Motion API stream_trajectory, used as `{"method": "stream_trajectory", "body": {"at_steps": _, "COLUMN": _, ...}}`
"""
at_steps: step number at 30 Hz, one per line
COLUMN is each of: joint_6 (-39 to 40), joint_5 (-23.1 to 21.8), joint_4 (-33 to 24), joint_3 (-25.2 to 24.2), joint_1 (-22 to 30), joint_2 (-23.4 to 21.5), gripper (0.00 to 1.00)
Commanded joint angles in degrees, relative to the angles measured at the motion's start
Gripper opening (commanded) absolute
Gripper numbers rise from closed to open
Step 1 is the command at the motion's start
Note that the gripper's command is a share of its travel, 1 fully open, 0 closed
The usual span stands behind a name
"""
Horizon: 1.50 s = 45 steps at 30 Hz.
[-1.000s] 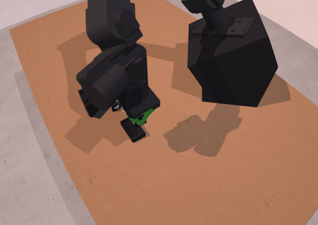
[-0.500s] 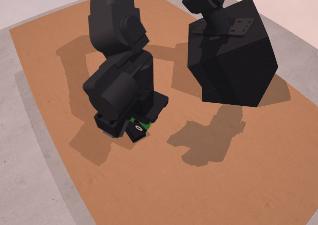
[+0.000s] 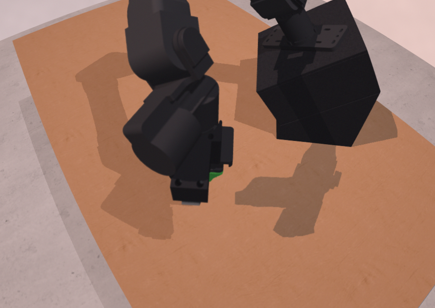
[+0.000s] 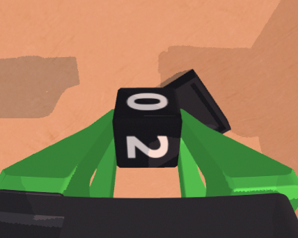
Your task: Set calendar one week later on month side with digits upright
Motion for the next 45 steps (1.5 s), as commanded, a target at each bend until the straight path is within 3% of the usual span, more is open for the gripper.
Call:
{"method": "stream_trajectory", "body": {"at_steps": 1, "joint_6": -9.7, "joint_5": 0.3, "joint_4": 0.2, "joint_3": 1.8, "joint_1": 2.0, "joint_2": 1.0, "gripper": 0.26}}
{"method": "stream_trajectory", "body": {"at_steps": 10, "joint_6": -25.1, "joint_5": 0.6, "joint_4": -0.5, "joint_3": 3.0, "joint_1": 3.7, "joint_2": 3.0, "gripper": 0.26}}
{"method": "stream_trajectory", "body": {"at_steps": 13, "joint_6": -25.4, "joint_5": 0.6, "joint_4": -0.5, "joint_3": 3.0, "joint_1": 3.7, "joint_2": 3.0, "gripper": 0.26}}
{"method": "stream_trajectory", "body": {"at_steps": 14, "joint_6": -27.4, "joint_5": 0.5, "joint_4": -0.6, "joint_3": 3.1, "joint_1": 3.9, "joint_2": 1.2, "gripper": 0.26}}
{"method": "stream_trajectory", "body": {"at_steps": 19, "joint_6": -33.7, "joint_5": 0.6, "joint_4": -0.4, "joint_3": 3.6, "joint_1": 4.6, "joint_2": 3.7, "gripper": 0.26}}
{"method": "stream_trajectory", "body": {"at_steps": 38, "joint_6": -35.1, "joint_5": 0.6, "joint_4": 0.0, "joint_3": 3.6, "joint_1": 4.8, "joint_2": 3.0, "gripper": 0.26}}
{"method": "stream_trajectory", "body": {"at_steps": 45, "joint_6": -35.9, "joint_5": 0.3, "joint_4": 2.0, "joint_3": 0.9, "joint_1": 3.1, "joint_2": 4.9, "gripper": 0.26}}
